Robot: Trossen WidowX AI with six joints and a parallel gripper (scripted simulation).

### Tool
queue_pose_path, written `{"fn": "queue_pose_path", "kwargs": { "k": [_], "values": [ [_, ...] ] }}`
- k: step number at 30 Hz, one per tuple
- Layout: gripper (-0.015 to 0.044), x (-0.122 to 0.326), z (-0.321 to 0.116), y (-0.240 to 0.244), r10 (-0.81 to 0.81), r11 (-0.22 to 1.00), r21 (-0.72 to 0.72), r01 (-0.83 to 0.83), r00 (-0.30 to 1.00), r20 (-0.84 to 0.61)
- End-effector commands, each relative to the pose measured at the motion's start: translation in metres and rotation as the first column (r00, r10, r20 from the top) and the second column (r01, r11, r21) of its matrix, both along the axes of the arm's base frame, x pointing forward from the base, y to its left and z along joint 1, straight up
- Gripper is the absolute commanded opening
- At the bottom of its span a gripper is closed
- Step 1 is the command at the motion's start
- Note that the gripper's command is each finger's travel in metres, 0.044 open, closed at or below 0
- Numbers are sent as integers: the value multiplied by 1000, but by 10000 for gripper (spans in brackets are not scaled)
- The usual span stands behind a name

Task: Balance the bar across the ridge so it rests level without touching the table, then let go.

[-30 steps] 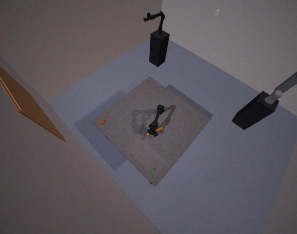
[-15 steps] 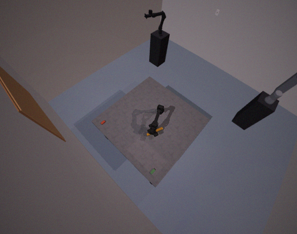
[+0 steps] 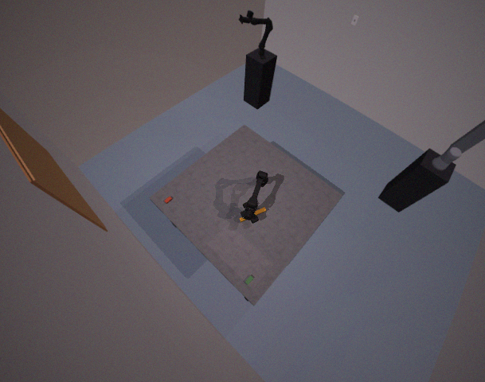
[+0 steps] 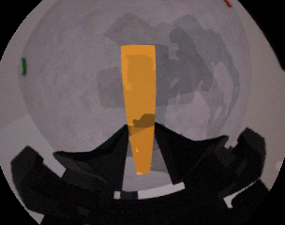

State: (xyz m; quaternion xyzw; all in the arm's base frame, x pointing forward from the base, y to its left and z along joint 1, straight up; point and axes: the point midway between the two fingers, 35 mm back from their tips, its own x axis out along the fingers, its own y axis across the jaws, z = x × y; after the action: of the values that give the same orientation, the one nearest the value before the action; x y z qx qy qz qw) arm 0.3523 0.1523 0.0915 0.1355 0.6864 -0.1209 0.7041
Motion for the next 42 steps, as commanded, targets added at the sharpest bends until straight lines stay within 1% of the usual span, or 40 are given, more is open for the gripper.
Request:
{"fn": "queue_pose_path", "kwargs": {
  "k": [1, 2, 13, 22, 23, 27, 35, 37, 42],
  "values": [
    [173, 0, 0, 0, 0, 1000, 0, 0, 1000, 0],
    [185, 0, 0, 0, 0, 1000, 0, 0, 1000, 0],
    [185, 0, 0, 0, 0, 1000, 0, 0, 1000, 0],
    [421, 0, 0, 0, 0, 1000, 0, 0, 1000, 0],
    [440, 0, 0, 0, 0, 1000, 0, 0, 1000, 0],
    [440, 1, 7, 0, 0, 1000, 0, 0, 1000, 0],
    [440, -1, 93, 0, 0, 1000, 0, 0, 1000, 0],
    [440, -3, 100, -1, 0, 1000, 0, 0, 1000, 0],
    [440, -3, 100, -1, 0, 1000, 0, 0, 1000, 0]
  ]
}}
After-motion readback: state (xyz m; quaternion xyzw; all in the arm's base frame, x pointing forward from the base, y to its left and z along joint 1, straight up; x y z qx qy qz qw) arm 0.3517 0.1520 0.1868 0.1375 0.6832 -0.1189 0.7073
